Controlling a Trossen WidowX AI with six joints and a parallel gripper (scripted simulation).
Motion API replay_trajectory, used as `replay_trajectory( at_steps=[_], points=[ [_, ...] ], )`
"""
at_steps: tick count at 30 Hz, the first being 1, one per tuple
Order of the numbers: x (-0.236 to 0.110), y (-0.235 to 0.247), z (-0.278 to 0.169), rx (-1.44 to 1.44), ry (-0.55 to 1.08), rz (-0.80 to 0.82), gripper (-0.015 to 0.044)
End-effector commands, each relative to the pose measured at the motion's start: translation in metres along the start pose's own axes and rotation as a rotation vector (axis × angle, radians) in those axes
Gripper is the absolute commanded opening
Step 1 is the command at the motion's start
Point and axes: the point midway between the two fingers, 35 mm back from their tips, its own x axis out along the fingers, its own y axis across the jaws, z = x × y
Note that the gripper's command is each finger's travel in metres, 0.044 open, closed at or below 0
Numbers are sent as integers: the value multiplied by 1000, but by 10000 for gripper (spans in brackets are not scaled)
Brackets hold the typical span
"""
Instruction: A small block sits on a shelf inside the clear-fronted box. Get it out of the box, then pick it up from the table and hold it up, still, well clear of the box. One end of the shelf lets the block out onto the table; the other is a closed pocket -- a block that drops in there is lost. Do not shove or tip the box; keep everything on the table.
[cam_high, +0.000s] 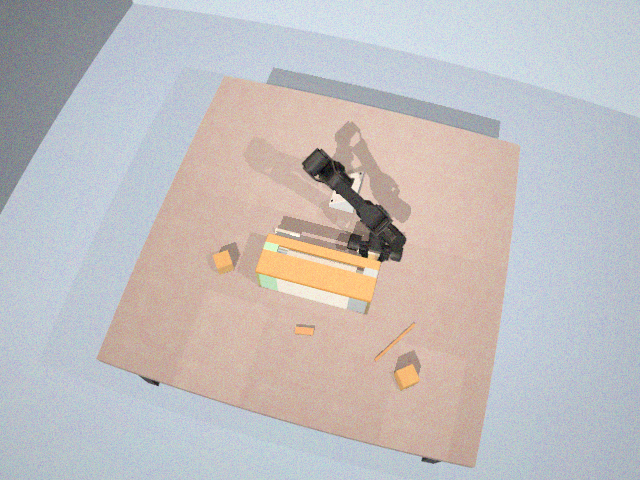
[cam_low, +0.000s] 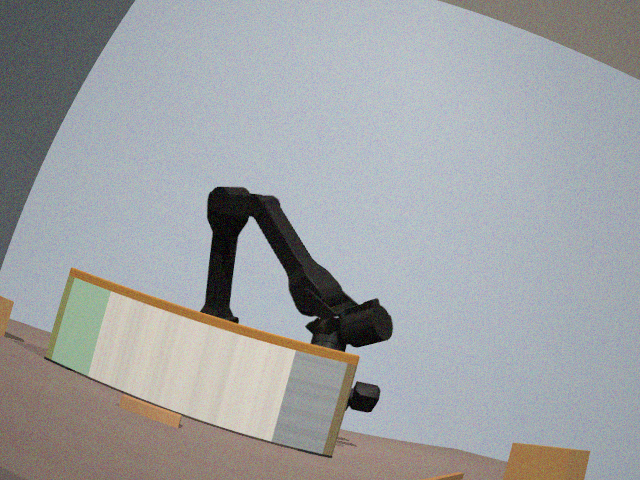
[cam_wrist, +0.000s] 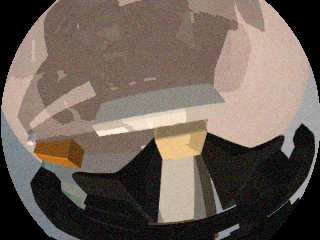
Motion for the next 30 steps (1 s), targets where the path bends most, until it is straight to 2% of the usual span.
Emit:
replay_trajectory(
  at_steps=[1,2,6,14,19,30],
  points=[
    [1,1,2,-8,-1,4,107],
    [1,1,2,-8,-1,4,101],
    [-13,-3,-8,15,15,-6,0],
    [-53,-1,-24,1,0,-3,0],
    [-58,-1,-26,-3,-1,-4,0],
    [-106,9,-39,-228,21,-116,0]
  ],
)
